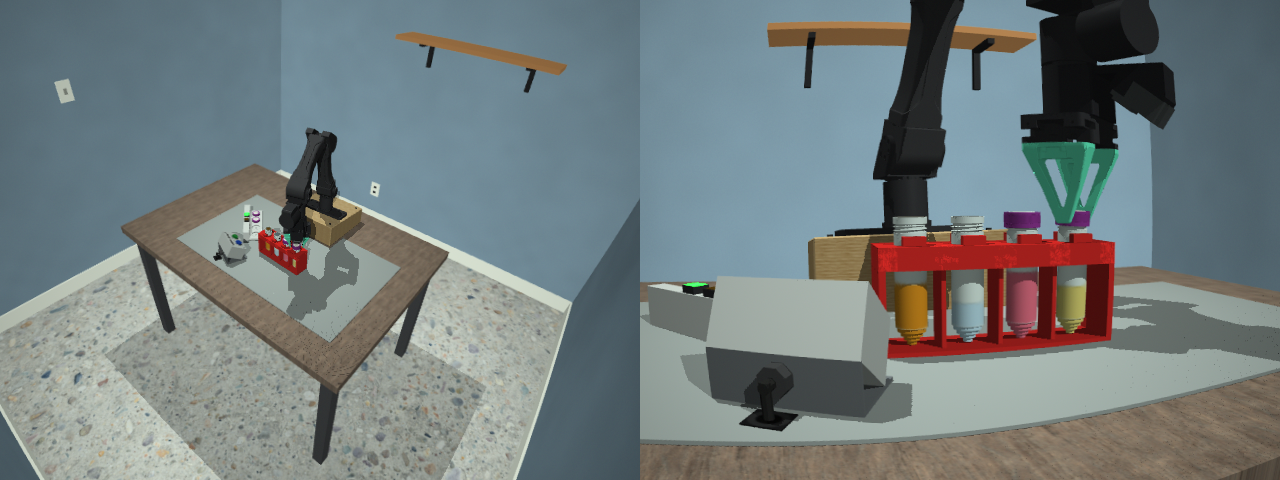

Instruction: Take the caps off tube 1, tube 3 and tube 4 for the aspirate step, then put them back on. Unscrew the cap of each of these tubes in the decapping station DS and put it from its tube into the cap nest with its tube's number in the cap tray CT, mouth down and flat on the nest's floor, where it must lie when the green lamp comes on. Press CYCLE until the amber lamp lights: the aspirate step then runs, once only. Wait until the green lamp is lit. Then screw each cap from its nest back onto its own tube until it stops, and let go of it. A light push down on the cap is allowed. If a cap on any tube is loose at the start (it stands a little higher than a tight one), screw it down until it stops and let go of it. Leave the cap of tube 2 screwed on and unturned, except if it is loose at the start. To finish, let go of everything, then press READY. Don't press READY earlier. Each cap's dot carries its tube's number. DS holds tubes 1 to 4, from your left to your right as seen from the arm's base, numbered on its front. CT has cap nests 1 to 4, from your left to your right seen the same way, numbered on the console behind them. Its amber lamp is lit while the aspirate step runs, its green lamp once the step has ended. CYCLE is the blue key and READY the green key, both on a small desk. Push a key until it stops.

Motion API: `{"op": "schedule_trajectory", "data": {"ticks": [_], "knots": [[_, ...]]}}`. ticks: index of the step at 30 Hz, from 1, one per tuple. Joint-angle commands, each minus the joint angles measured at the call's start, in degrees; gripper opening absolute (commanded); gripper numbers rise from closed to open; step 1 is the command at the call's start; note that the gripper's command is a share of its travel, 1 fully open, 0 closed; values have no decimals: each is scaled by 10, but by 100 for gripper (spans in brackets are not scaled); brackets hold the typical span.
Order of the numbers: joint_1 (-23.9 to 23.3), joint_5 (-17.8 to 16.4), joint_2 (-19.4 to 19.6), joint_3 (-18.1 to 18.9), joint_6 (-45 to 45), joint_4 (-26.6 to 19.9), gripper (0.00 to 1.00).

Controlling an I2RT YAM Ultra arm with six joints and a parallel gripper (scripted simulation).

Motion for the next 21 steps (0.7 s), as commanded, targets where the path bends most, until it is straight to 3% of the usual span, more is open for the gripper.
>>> {"op": "schedule_trajectory", "data": {"ticks": [1,6,7,21], "knots": [[0,-1,-4,1,3,2,49],[-1,-1,-4,0,2,3,49],[-1,-1,-4,0,2,3,0],[-1,-1,-4,0,2,3,0]]}}
